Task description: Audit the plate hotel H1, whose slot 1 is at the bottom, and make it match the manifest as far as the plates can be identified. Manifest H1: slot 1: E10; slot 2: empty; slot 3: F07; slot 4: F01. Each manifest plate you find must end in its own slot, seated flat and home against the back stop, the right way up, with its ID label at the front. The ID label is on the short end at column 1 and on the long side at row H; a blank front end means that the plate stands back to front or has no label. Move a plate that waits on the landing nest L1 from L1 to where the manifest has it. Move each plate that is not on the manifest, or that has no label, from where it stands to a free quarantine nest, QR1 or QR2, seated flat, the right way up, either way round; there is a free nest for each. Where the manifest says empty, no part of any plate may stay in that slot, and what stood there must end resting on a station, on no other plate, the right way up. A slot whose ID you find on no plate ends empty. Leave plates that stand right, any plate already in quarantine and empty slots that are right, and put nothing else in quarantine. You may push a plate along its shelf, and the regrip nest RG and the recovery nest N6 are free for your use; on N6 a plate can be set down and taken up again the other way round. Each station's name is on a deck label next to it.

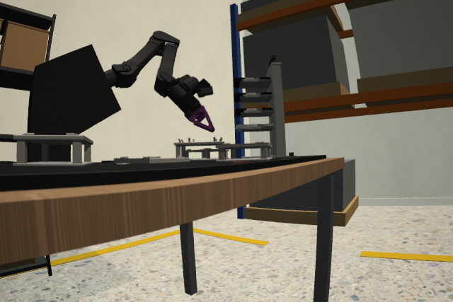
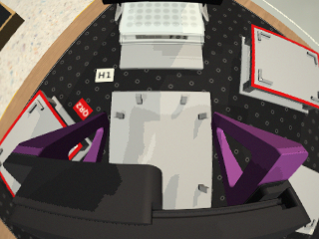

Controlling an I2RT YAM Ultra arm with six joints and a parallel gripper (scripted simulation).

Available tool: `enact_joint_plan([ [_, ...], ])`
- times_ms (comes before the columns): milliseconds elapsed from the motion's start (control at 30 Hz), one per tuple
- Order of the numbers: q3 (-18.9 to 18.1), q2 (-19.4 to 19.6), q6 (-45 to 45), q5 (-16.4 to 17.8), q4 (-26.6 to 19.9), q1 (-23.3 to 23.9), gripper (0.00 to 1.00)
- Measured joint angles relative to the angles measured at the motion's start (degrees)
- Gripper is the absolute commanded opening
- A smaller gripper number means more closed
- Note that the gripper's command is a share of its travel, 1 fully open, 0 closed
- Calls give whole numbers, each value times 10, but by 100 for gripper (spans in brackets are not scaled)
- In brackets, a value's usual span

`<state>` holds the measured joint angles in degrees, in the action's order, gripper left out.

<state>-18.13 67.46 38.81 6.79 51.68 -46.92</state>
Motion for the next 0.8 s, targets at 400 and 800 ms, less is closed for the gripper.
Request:
enact_joint_plan([
  [400,31,-41,0,-9,3,-5,100],
  [800,60,-105,0,-9,-28,-5,100],
])
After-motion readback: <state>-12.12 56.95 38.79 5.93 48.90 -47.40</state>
